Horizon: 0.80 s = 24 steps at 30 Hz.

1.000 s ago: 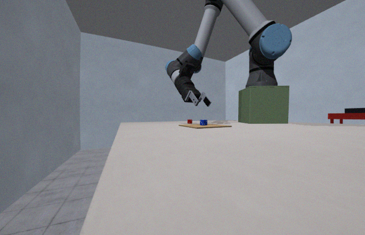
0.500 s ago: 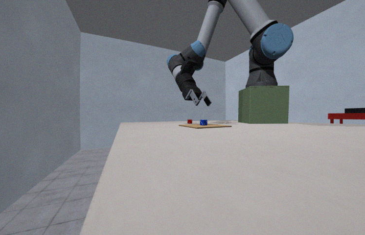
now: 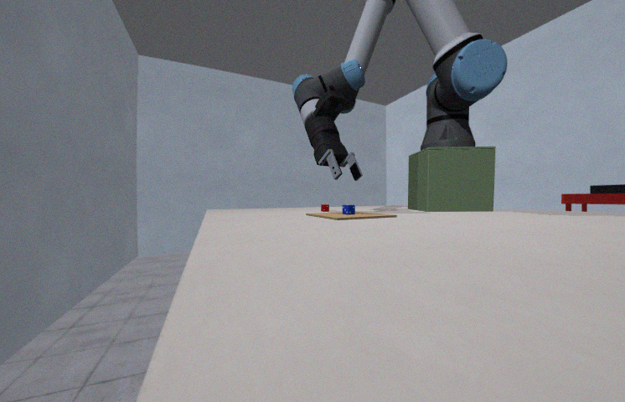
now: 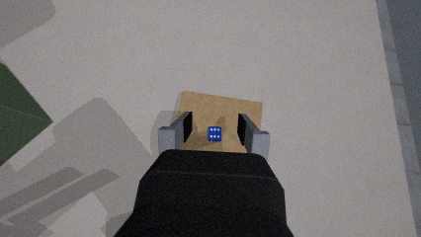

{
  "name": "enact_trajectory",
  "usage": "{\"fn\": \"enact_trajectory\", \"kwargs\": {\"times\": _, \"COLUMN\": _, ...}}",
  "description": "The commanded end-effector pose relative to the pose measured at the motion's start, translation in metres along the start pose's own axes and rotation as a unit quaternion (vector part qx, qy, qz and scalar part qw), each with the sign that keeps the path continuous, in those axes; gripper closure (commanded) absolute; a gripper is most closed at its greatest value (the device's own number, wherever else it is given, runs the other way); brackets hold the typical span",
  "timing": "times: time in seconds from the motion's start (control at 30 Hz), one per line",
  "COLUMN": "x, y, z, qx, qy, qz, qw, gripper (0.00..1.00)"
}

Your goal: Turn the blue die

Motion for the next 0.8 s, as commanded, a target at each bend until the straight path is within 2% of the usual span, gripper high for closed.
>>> {"fn": "enact_trajectory", "kwargs": {"times": 0.0, "x": 0.0, "y": -0.003, "z": 0.001, "qx": -0.017, "qy": 0.001, "qz": 0.0, "qw": 1.0, "gripper": 0.0}}
{"fn": "enact_trajectory", "kwargs": {"times": 0.17, "x": -0.002, "y": -0.014, "z": 0.003, "qx": -0.073, "qy": 0.005, "qz": -0.001, "qw": 0.997, "gripper": 0.0}}
{"fn": "enact_trajectory", "kwargs": {"times": 0.23, "x": -0.002, "y": -0.014, "z": 0.003, "qx": -0.073, "qy": 0.005, "qz": -0.001, "qw": 0.997, "gripper": 0.0}}
{"fn": "enact_trajectory", "kwargs": {"times": 0.4, "x": -0.003, "y": -0.023, "z": 0.003, "qx": -0.122, "qy": 0.016, "qz": 0.0, "qw": 0.992, "gripper": 0.0}}
{"fn": "enact_trajectory", "kwargs": {"times": 0.63, "x": -0.003, "y": -0.025, "z": 0.003, "qx": -0.133, "qy": 0.019, "qz": 0.0, "qw": 0.991, "gripper": 0.0}}
{"fn": "enact_trajectory", "kwargs": {"times": 0.77, "x": -0.004, "y": -0.028, "z": 0.005, "qx": -0.149, "qy": 0.019, "qz": 0.0, "qw": 0.989, "gripper": 0.0}}
Point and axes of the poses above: the point where the finger pads meet when closed, its own z axis out along the fingers, its own x axis across the jaws, y = z × x, the point moved 8 cm from there along -z, back along the fingers, and after that the axes turned 8 degrees about z, right-handed, at the moved point
